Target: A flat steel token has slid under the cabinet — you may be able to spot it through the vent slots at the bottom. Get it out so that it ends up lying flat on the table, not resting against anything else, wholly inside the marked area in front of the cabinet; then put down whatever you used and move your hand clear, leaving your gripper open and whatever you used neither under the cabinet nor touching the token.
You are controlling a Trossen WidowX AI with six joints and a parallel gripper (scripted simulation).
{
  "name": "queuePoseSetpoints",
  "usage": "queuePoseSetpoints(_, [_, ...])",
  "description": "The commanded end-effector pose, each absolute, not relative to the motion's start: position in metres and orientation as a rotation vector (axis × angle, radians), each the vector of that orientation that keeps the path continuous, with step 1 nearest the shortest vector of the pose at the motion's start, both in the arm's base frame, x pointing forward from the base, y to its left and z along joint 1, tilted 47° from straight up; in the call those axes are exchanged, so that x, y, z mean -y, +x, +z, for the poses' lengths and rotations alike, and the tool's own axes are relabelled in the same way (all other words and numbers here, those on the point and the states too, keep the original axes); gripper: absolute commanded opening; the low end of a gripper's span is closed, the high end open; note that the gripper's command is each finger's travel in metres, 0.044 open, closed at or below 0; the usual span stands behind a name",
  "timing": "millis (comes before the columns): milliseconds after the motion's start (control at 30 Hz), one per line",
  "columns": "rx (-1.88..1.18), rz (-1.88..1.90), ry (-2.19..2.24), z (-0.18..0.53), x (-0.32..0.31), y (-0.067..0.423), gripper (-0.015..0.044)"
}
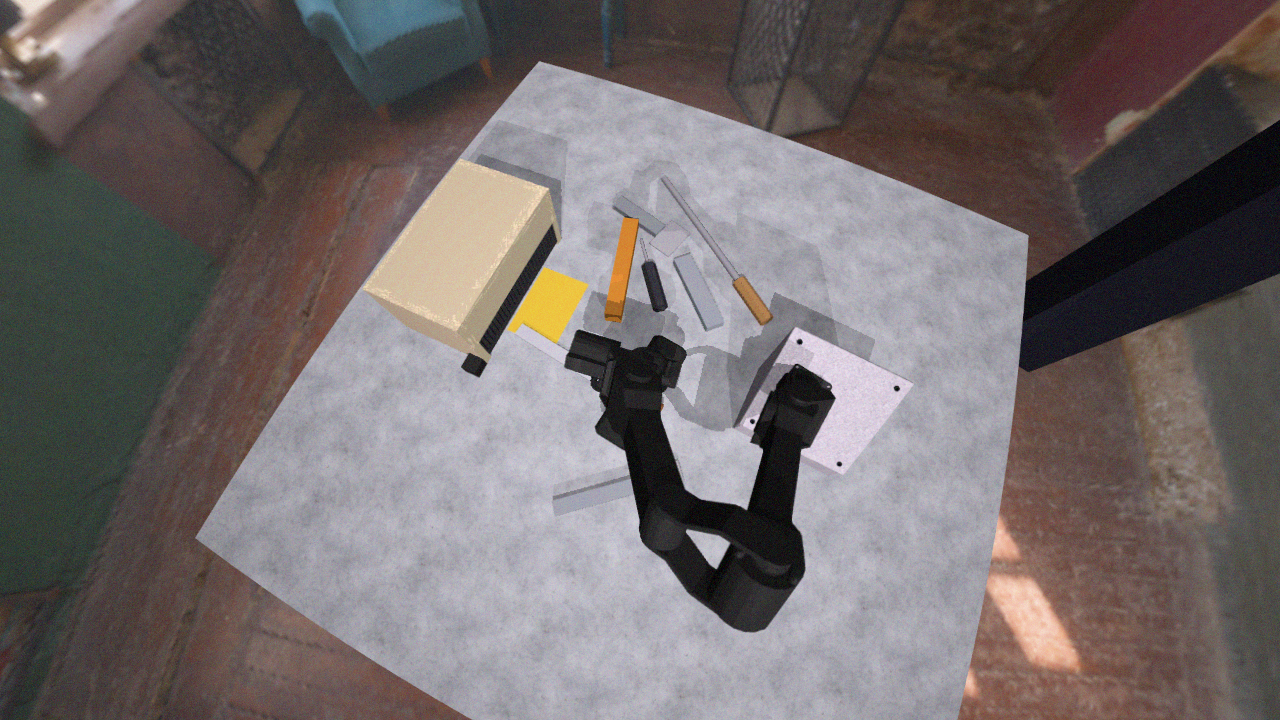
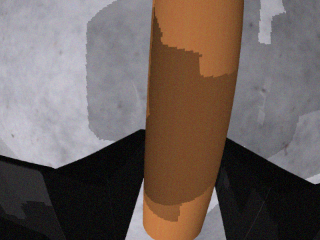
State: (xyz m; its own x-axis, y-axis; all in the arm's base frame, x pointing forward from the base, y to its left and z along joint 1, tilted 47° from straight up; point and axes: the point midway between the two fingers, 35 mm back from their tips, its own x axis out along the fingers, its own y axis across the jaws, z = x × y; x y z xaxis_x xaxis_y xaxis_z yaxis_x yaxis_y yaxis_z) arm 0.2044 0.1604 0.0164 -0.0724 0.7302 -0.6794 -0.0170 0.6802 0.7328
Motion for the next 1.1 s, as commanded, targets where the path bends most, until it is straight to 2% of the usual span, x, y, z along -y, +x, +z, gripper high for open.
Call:
queuePoseSetpoints(0, [-1.533, 0.687, 0.61, 0.017, -0.161, 0.208, 0.0])
queuePoseSetpoints(1067, [-1.533, 0.688, 0.605, 0.017, -0.164, 0.244, 0.0])
